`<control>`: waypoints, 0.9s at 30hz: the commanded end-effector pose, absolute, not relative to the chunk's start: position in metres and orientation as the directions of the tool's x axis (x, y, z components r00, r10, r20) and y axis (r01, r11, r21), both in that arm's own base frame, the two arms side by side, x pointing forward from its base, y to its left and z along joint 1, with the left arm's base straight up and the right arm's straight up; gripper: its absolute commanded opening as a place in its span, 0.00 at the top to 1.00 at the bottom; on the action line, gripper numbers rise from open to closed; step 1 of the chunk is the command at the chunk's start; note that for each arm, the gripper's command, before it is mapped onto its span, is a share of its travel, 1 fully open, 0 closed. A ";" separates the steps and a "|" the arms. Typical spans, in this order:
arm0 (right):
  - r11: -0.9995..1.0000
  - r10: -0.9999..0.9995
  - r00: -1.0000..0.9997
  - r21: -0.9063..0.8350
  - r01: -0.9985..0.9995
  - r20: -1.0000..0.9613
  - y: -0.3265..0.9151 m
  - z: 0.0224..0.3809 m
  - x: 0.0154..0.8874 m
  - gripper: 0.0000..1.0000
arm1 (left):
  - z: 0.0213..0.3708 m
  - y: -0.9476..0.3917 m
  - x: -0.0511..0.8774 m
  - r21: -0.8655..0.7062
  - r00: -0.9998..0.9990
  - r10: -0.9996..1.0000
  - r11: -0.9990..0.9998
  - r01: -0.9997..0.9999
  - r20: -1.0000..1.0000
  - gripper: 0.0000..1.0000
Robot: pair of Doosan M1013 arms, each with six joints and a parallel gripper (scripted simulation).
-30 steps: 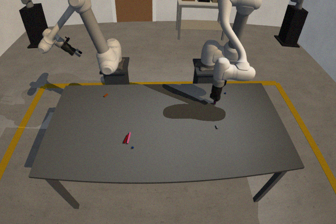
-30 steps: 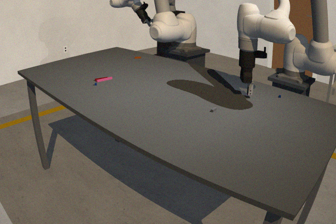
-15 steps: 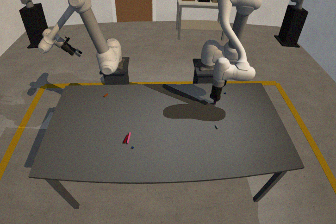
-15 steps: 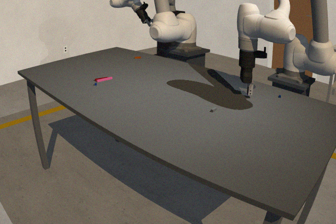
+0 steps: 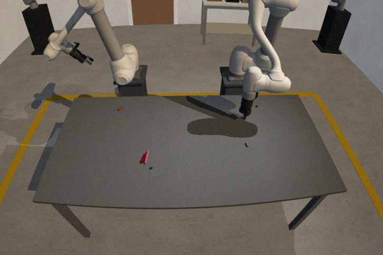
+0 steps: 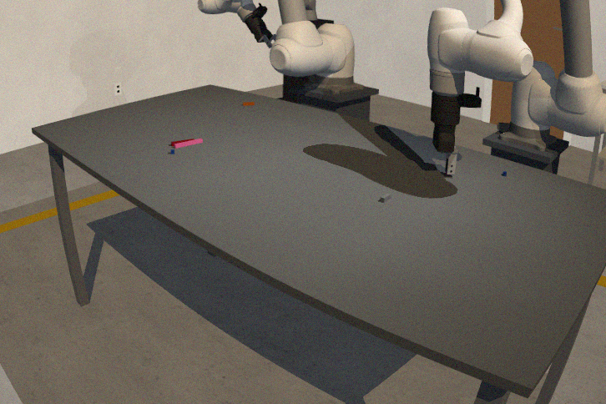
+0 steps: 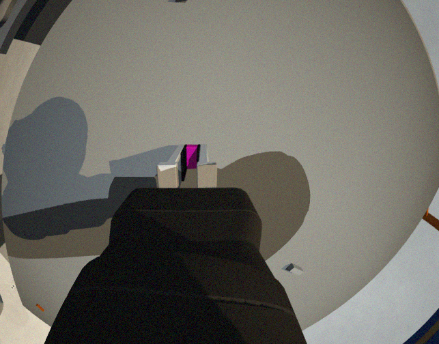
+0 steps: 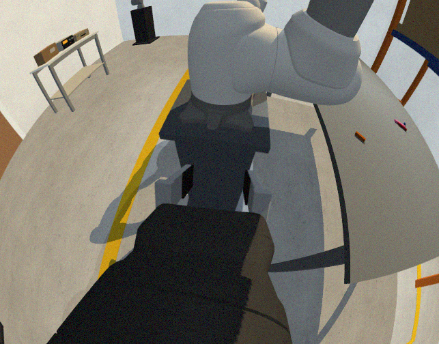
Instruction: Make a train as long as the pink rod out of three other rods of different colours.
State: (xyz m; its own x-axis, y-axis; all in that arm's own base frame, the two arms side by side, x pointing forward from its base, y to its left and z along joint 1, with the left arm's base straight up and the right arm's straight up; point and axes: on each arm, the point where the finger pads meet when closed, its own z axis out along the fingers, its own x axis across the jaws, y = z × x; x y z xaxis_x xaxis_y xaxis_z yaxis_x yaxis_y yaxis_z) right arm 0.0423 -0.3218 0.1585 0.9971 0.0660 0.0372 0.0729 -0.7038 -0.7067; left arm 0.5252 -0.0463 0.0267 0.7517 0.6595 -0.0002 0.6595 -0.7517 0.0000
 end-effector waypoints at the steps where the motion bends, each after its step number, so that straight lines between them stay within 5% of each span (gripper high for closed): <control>1: -0.704 0.066 0.997 -0.706 0.073 0.038 -0.322 0.159 0.042 0.00 | 0.025 -0.046 0.526 0.001 0.752 0.659 -0.752 0.659 0.001 0.76; 27: -0.704 0.066 0.997 -0.706 0.073 0.038 -0.322 0.159 0.042 0.00 | 0.022 -0.046 0.526 0.001 0.752 0.659 -0.752 0.659 0.001 0.76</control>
